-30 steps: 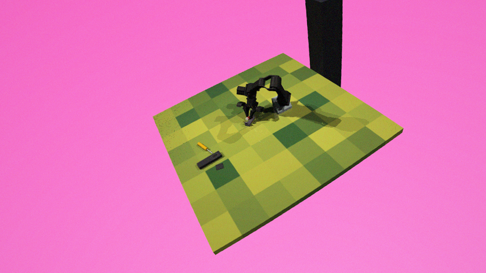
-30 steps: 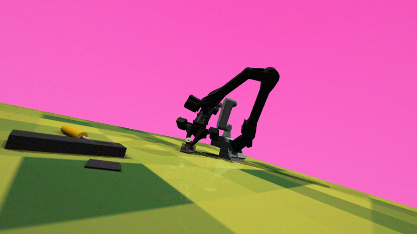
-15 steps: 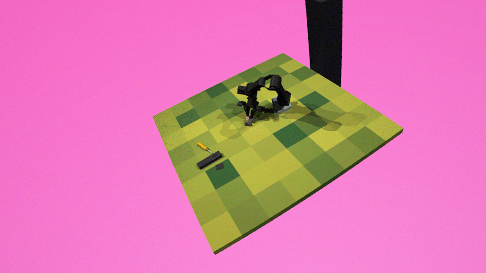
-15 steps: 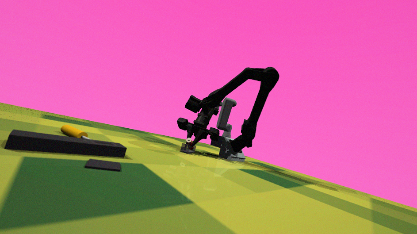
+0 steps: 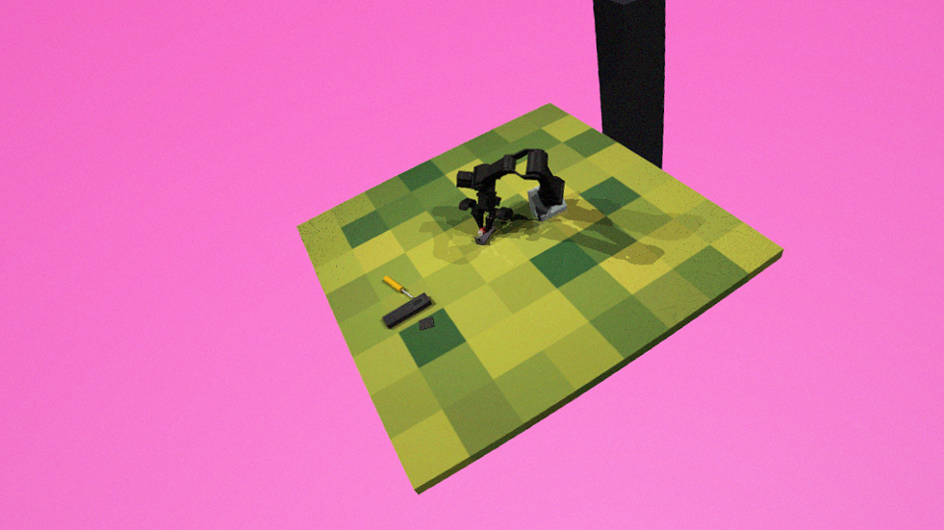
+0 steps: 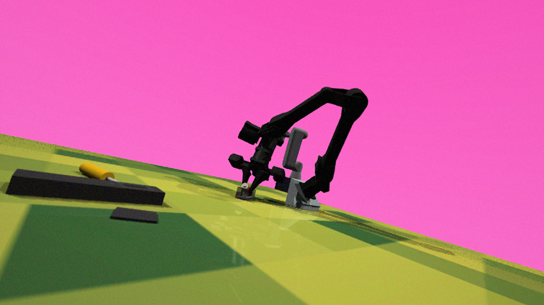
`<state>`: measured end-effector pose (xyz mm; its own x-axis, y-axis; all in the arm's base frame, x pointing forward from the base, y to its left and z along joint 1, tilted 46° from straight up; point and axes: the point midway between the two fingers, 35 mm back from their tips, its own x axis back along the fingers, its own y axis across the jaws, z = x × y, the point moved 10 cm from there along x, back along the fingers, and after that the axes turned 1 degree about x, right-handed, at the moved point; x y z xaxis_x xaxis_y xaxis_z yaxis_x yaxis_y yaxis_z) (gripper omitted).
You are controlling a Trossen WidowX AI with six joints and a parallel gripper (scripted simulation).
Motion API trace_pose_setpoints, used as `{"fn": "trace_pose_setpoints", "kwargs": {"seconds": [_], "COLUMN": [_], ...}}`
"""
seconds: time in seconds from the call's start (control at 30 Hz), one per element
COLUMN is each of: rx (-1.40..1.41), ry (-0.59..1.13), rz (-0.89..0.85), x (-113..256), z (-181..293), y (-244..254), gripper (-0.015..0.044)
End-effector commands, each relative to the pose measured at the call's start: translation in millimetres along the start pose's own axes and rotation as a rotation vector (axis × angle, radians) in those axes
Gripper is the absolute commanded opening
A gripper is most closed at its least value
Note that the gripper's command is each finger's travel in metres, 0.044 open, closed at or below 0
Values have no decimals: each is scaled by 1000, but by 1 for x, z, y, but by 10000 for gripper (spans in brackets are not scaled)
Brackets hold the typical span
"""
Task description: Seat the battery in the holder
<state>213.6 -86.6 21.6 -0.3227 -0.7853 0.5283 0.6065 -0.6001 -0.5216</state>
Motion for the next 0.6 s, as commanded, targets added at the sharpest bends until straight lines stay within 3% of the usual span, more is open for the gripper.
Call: {"fn": "trace_pose_setpoints", "kwargs": {"seconds": [0.0,0.57], "rx": [-4,9], "ry": [-72,-257], "rz": [3,14], "x": [-3,-12], "z": [4,28], "y": [0,0], "gripper": [68,68]}}
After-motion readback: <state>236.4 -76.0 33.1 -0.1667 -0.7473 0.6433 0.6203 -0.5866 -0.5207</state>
